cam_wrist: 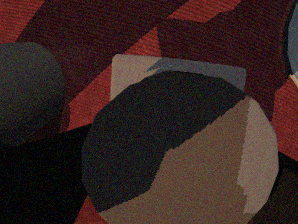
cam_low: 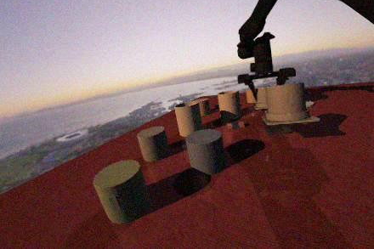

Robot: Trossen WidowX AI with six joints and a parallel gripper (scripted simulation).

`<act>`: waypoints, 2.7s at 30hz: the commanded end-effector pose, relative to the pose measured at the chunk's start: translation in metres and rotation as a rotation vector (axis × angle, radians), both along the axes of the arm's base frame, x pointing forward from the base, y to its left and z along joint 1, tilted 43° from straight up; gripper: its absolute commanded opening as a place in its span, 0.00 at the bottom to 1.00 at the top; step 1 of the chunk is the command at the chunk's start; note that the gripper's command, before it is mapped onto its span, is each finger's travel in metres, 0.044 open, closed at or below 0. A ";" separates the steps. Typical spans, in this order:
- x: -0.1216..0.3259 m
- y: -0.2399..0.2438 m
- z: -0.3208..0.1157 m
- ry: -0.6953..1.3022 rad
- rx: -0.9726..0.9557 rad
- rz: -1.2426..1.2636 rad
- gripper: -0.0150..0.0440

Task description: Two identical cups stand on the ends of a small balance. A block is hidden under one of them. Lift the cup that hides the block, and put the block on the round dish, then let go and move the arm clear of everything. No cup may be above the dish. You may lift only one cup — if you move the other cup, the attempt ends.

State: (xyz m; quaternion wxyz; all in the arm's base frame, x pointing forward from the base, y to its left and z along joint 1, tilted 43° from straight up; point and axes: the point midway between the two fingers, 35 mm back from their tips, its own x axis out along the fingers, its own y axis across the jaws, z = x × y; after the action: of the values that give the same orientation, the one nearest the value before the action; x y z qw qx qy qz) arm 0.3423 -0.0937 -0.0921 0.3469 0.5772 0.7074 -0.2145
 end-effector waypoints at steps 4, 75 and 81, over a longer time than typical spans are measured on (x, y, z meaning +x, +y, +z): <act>0.003 -0.008 0.006 -0.005 -0.004 -0.003 0.25; 0.012 -0.071 0.075 -0.014 -0.028 -0.041 0.25; 0.011 -0.075 0.082 -0.014 -0.030 -0.044 0.25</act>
State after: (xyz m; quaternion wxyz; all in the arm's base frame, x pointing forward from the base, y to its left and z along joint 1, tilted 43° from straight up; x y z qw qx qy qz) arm 0.3536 -0.1642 -0.0152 0.3521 0.5888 0.6911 -0.2276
